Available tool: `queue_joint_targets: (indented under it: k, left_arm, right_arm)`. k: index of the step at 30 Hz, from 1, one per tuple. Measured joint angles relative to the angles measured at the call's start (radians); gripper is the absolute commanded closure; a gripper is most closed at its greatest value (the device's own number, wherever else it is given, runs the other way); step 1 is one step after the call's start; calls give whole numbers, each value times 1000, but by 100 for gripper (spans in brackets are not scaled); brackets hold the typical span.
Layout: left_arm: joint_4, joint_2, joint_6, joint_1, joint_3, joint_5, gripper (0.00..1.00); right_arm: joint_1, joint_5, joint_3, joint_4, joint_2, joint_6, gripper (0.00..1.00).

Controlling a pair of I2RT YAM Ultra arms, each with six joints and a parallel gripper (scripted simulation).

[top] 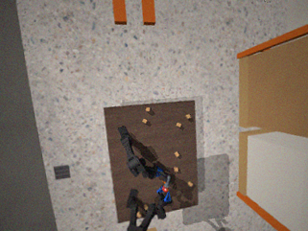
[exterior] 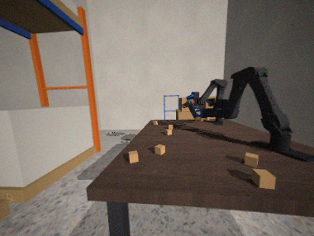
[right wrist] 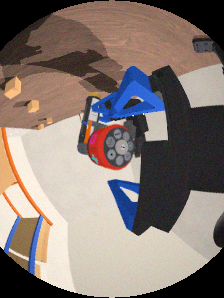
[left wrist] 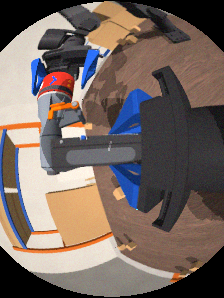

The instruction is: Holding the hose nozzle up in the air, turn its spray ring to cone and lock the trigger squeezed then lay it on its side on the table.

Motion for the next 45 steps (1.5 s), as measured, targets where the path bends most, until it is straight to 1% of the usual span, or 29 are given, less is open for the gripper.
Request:
queue_joint_targets:
  k: [6,10,19,45]
  left_arm:
    - [0,0,0,0,0,0,64]
    - [0,0,0,0,0,0,64]
    - [0,0,0,0,0,0,64]
    - [0,0,0,0,0,0,64]
  right_arm:
    - [1,-3,0,1,-6,-6,8]
    - [1,-3,0,14,-6,-92,8]
    - [1,-3,0,53,-6,-380,8]
    - [1,-4,0,116,11,-1369,8]
